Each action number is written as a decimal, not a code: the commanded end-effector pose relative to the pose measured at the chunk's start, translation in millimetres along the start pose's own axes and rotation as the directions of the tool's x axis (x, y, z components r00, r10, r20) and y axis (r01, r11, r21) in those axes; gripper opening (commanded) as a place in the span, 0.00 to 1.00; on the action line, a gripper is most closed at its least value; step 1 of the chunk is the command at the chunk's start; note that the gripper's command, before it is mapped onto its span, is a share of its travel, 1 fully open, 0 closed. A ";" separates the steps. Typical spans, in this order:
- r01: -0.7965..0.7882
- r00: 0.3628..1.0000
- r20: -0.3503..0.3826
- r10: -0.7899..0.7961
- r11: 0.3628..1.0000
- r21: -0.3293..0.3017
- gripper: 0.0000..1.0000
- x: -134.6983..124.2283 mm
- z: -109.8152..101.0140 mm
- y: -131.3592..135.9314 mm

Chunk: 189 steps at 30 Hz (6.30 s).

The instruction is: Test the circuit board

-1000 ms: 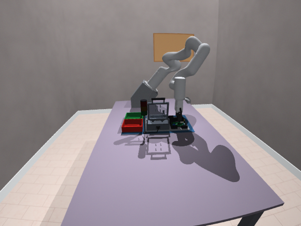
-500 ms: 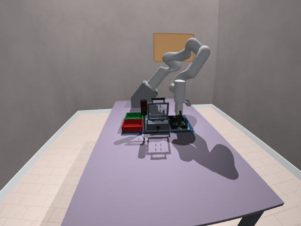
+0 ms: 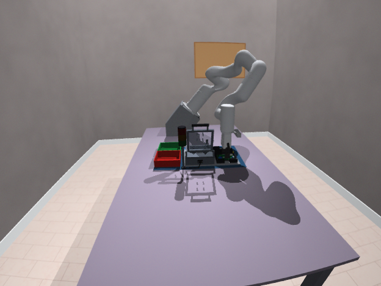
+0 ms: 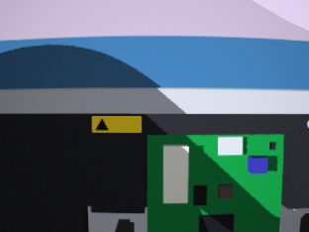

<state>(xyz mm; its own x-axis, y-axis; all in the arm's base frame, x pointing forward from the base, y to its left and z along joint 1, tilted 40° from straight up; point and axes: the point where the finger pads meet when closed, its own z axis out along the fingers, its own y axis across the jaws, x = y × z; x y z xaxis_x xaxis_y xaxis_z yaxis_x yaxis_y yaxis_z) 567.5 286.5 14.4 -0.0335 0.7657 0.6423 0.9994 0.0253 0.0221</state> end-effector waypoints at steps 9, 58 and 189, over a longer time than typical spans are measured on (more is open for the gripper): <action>0.000 1.000 0.000 0.000 1.000 -0.001 1.00 0.2 0.7 0.7; 0.000 1.000 0.000 0.000 1.000 -0.001 0.89 0.2 14.8 0.8; 0.000 1.000 0.000 0.000 1.000 -0.001 0.79 0.2 -74.5 0.7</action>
<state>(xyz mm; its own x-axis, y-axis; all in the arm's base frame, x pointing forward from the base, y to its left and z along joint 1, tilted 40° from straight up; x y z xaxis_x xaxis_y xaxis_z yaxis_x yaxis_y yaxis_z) 567.8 246.9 61.4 -0.0337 0.7657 0.6423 0.9994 0.0249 0.0227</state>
